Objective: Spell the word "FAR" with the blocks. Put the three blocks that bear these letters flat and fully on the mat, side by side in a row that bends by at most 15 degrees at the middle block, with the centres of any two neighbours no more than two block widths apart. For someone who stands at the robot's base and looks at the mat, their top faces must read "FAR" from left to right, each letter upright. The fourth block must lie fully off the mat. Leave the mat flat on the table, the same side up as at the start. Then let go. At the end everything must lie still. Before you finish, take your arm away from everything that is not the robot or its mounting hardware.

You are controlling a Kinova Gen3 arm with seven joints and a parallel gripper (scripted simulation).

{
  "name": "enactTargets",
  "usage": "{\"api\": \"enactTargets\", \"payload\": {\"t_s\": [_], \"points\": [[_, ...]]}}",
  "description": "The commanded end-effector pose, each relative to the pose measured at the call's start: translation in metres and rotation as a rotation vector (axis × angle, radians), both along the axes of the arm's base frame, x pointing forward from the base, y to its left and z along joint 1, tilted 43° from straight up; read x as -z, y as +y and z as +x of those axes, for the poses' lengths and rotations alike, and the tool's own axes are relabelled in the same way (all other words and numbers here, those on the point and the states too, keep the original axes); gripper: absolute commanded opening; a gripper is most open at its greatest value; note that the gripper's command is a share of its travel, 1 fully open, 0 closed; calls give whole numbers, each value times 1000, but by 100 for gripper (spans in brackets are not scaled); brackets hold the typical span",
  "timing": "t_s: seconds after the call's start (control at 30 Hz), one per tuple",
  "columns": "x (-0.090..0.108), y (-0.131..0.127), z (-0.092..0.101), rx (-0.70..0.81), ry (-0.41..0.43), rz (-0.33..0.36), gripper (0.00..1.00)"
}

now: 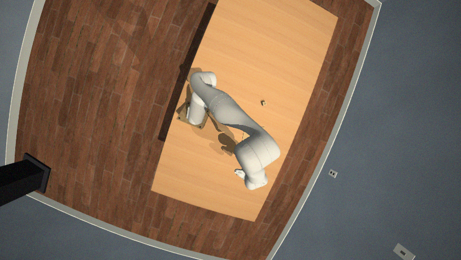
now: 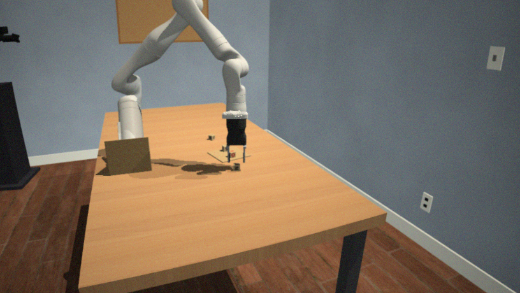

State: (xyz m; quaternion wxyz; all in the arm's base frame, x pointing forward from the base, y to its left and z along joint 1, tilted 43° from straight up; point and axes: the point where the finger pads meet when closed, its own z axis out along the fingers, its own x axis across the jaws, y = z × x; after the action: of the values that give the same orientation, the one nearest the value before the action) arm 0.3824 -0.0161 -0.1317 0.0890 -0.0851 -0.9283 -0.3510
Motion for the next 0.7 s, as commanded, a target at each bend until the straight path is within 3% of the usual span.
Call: {"api": "enactTargets", "payload": {"t_s": [0.0,0.67], "points": [[0,4,2,8,1,3,100],[-3,8,3,8,1,3,100]]}}
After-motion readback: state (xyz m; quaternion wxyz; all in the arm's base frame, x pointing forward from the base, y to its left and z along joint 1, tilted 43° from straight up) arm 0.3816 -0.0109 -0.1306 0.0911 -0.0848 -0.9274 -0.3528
